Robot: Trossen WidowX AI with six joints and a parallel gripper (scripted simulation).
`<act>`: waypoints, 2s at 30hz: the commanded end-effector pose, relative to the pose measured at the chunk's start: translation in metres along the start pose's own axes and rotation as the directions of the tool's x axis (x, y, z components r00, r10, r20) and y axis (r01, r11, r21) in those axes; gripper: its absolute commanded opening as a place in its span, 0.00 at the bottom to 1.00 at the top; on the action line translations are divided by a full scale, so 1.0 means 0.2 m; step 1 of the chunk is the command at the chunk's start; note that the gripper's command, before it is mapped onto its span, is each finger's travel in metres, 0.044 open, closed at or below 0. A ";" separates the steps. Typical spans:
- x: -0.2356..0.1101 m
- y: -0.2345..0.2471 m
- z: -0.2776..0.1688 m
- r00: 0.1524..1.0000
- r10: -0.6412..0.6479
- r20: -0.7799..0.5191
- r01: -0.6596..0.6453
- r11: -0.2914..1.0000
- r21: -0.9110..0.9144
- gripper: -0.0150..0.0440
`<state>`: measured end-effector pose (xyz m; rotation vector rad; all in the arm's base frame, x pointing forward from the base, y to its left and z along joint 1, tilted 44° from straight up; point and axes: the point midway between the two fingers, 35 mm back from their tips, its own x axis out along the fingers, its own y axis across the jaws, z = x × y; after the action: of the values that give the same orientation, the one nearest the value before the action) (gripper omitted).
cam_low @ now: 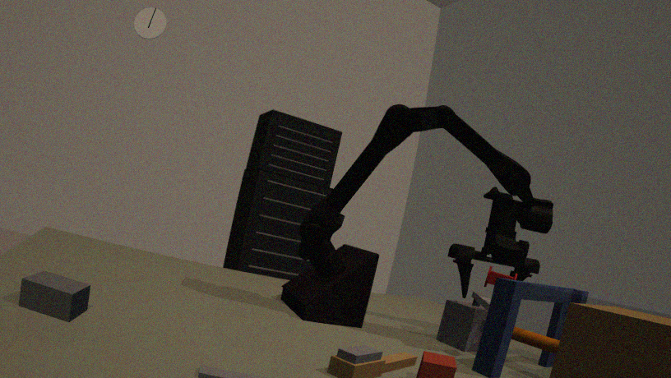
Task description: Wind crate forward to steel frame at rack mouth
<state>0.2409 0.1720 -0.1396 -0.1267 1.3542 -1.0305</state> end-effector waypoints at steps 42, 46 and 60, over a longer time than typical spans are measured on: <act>0.03 -0.01 -0.01 0.999 0.027 0.045 -0.027 1.000 -0.001 0.25; 0.02 -0.02 -0.02 0.996 0.046 0.078 -0.046 0.999 -0.002 0.25; 0.03 -0.02 -0.02 0.996 0.041 0.074 -0.042 0.999 0.015 0.25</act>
<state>0.2345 0.1688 -0.1428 -0.1345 1.2857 -0.9815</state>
